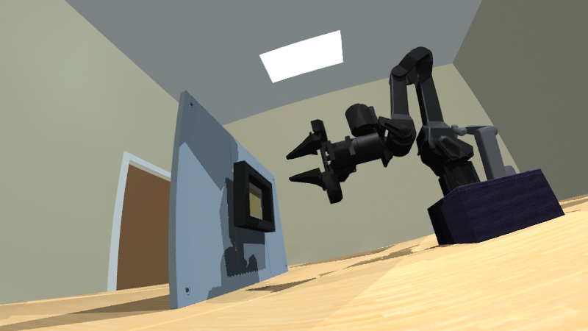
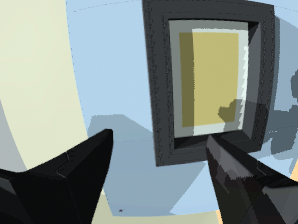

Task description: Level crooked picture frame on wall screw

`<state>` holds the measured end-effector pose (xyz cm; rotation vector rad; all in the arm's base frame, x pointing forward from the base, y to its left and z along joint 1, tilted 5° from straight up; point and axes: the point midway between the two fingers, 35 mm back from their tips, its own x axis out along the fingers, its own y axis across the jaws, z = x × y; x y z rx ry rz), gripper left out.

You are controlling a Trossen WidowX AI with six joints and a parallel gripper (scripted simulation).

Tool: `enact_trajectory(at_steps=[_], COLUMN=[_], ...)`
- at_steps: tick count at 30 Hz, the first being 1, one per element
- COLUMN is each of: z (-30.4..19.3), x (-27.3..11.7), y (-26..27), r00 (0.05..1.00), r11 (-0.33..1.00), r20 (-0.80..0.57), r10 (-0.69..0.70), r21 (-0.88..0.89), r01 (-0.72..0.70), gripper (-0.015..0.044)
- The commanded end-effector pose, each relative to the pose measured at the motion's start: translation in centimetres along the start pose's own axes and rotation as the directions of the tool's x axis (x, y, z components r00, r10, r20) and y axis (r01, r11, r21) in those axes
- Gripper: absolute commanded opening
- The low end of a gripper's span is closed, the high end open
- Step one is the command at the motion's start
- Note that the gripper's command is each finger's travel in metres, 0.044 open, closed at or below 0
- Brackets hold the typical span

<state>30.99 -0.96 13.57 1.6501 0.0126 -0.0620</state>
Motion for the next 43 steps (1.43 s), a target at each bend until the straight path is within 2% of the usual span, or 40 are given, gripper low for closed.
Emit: enact_trajectory(at_steps=[1, 3, 10, 30, 43], z=[0.0, 0.1, 1.3, 2.4, 2.3], x=[-1.4, -0.6, -2.1, -10.3, -10.5], y=[-0.3, -0.2, 1.9, 4.0, 4.0], r00=[1.000, 1.000, 1.000, 1.000, 1.000], r11=[1.000, 1.000, 0.999, 0.983, 0.982], r20=[0.001, 0.000, 0.001, 0.003, 0.002], r10=[0.000, -0.004, -0.004, -0.006, -0.006], r21=[0.029, 0.011, 0.052, 0.183, 0.188], r01=[0.000, 0.004, 0.004, 0.006, 0.006], gripper=[0.0260, 0.0260, 0.0260, 0.0260, 0.0260])
